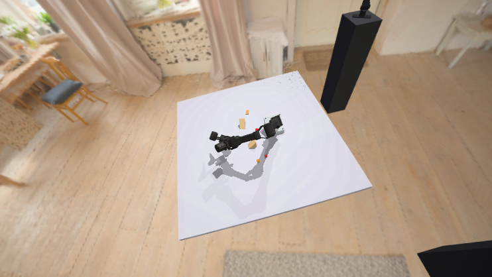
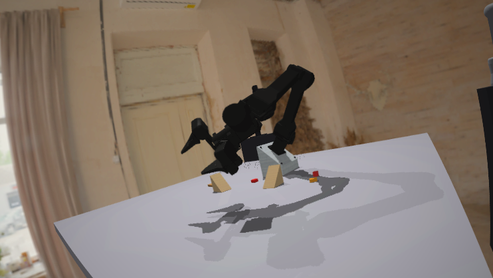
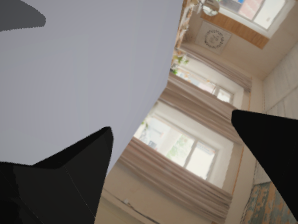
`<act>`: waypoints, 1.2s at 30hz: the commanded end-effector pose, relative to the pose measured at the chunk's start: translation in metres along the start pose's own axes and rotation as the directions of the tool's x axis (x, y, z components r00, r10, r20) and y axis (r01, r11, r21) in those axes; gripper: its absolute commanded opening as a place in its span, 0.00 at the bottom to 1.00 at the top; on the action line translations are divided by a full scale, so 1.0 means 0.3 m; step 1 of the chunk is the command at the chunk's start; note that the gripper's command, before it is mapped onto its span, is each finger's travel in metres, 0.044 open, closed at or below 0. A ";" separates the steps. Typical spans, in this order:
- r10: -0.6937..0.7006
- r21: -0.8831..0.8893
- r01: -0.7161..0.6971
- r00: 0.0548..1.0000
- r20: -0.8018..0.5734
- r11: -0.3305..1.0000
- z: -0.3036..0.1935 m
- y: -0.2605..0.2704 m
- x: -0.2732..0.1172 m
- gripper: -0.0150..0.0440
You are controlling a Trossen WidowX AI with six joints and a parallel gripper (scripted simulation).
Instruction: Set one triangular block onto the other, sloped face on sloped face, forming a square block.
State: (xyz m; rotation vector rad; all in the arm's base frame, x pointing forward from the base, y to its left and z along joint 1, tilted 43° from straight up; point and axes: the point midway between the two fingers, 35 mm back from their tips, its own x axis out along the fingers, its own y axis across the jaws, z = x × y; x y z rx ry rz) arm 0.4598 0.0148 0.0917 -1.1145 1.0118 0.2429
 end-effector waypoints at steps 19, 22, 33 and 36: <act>0.804 -0.452 -0.753 0.169 0.571 0.479 -0.799 0.517 0.275 1.00; 0.649 -0.408 -0.708 0.094 0.755 0.577 -0.850 0.523 0.264 1.00; 0.628 -0.398 -0.703 0.089 0.773 0.589 -0.856 0.522 0.264 1.00; 0.628 -0.398 -0.703 0.089 0.773 0.589 -0.856 0.522 0.264 1.00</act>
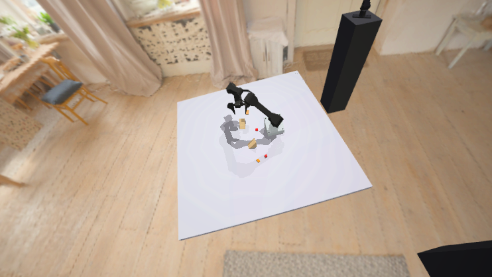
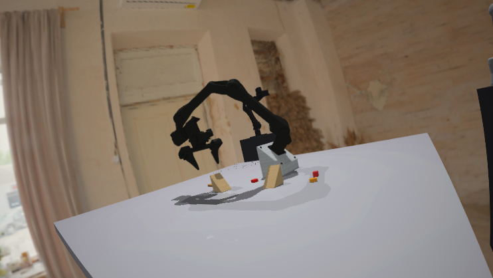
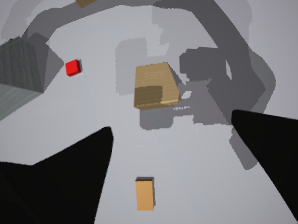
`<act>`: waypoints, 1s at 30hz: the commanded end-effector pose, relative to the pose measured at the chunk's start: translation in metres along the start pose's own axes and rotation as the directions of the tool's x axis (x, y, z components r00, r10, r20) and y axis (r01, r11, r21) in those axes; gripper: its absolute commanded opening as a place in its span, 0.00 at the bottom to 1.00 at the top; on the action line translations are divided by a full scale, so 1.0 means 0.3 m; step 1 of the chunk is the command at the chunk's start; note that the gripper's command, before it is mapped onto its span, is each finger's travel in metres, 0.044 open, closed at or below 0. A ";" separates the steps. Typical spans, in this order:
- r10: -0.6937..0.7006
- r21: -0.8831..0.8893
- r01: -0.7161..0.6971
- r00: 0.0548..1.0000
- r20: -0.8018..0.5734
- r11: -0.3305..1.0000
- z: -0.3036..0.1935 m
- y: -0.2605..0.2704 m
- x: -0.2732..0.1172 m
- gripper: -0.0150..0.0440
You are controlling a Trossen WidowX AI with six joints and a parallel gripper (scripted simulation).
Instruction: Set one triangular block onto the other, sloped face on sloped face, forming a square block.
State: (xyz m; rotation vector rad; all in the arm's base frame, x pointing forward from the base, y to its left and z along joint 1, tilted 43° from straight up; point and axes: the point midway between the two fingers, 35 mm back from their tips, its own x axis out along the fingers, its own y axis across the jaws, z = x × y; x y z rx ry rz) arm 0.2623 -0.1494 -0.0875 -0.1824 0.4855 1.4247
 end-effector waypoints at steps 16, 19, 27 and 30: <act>-0.014 -0.012 0.015 1.000 0.020 1.000 0.003 -0.012 0.072 1.00; -0.015 -0.011 0.015 1.000 0.020 1.000 0.003 -0.012 0.088 1.00; -0.015 -0.008 0.015 1.000 0.020 1.000 0.003 -0.011 0.132 1.00; -0.015 -0.008 0.015 1.000 0.020 1.000 0.003 -0.010 0.148 1.00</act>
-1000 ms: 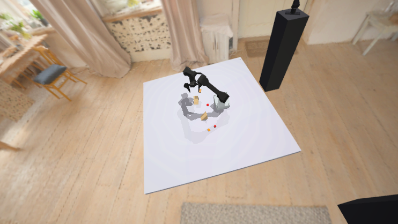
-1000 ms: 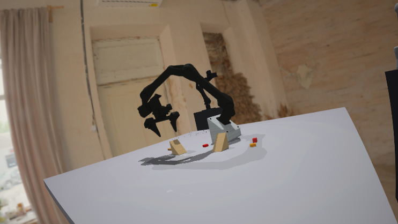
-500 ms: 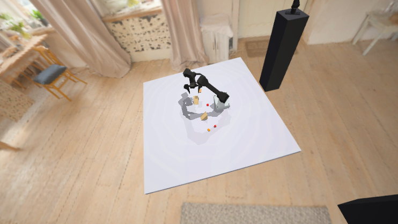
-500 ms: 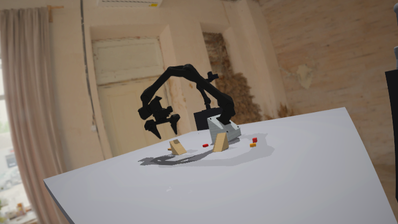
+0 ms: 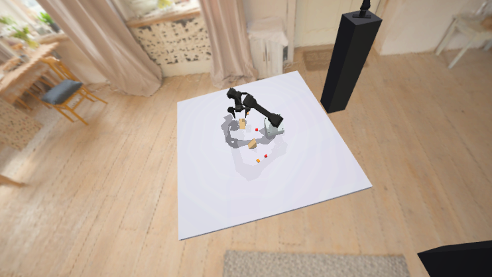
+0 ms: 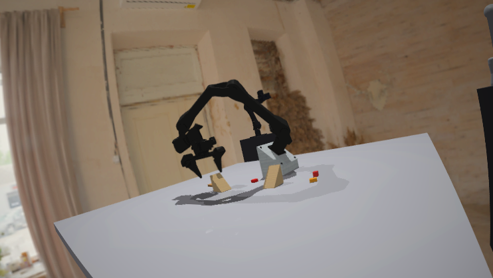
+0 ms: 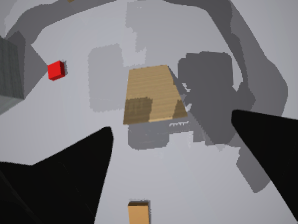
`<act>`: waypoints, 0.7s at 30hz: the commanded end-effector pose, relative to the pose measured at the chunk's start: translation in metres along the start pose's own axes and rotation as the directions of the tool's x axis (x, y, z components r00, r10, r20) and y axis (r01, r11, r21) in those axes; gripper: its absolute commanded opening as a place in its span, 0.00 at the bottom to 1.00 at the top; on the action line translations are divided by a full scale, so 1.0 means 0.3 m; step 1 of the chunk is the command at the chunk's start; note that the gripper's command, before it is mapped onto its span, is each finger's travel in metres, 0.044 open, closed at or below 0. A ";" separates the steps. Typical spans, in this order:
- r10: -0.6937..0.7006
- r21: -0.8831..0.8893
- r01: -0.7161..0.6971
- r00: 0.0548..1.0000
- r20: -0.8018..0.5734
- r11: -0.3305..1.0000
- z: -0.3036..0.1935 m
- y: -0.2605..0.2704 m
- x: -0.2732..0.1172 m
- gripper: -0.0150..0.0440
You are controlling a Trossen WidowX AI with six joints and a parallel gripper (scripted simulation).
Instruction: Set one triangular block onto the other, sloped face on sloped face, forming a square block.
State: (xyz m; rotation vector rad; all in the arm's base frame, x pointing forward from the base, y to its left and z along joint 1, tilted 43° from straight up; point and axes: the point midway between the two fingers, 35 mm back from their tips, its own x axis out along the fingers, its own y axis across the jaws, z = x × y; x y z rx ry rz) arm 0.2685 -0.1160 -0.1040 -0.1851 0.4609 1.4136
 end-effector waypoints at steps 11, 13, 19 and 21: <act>0.001 0.008 -0.001 1.000 0.006 1.000 0.003 0.010 0.083 1.00; 0.001 0.008 -0.001 1.000 0.006 1.000 0.004 0.012 0.094 1.00; 0.002 0.006 -0.002 1.000 0.007 1.000 0.005 0.018 0.126 1.00; 0.002 0.005 -0.002 1.000 0.008 1.000 0.006 0.020 0.136 1.00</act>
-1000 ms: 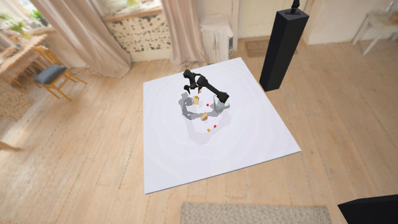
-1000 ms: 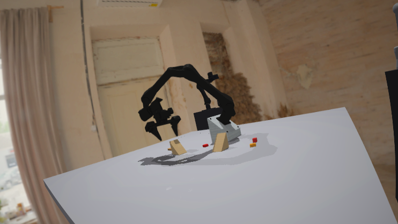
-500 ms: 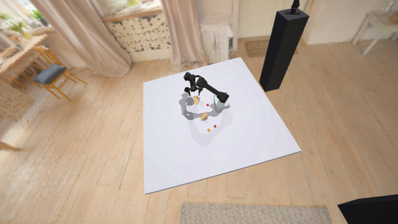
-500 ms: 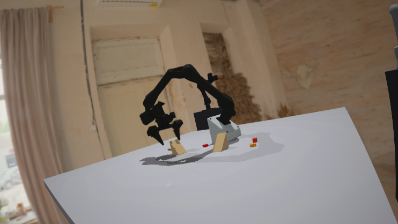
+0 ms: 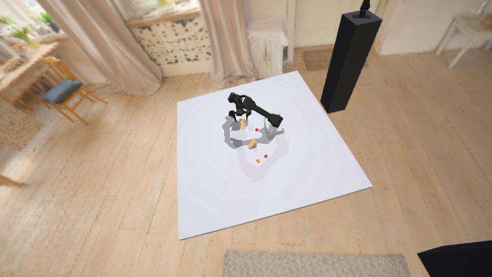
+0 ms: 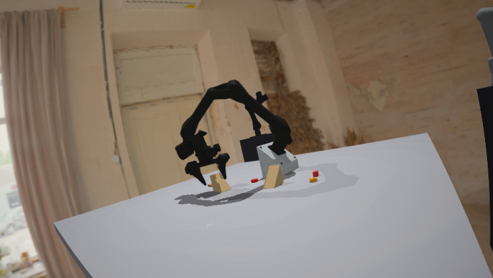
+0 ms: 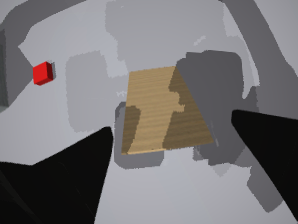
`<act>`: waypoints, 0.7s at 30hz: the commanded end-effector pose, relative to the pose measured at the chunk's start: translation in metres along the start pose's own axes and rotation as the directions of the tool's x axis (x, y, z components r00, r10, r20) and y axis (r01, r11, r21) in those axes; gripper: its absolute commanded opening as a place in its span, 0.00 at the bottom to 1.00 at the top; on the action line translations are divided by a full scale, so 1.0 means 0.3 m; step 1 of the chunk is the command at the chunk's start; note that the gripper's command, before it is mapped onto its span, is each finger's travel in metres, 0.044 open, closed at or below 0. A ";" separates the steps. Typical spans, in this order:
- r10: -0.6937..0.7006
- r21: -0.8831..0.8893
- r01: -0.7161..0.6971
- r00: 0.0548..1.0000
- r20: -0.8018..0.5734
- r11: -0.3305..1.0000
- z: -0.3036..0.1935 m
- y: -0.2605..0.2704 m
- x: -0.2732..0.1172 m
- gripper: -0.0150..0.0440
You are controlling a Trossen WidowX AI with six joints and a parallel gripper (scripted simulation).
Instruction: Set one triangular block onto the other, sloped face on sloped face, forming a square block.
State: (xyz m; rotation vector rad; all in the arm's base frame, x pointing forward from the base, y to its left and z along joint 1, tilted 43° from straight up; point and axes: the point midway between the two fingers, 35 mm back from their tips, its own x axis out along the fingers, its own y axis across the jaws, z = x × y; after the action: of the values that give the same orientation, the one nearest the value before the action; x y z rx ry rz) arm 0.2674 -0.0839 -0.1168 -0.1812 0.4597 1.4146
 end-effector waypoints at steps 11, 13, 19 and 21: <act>0.002 -0.002 -0.002 1.000 0.009 1.000 0.007 0.021 0.080 1.00; 0.002 -0.003 -0.002 1.000 0.009 1.000 0.008 0.024 0.090 1.00; 0.002 -0.004 -0.002 1.000 0.010 1.000 0.009 0.026 0.098 0.87; 0.002 -0.004 -0.002 1.000 0.010 1.000 0.009 0.026 0.098 0.78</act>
State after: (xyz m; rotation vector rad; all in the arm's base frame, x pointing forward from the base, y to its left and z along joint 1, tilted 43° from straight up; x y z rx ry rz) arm 0.2630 -0.0567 -0.1252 -0.1821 0.4494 1.4208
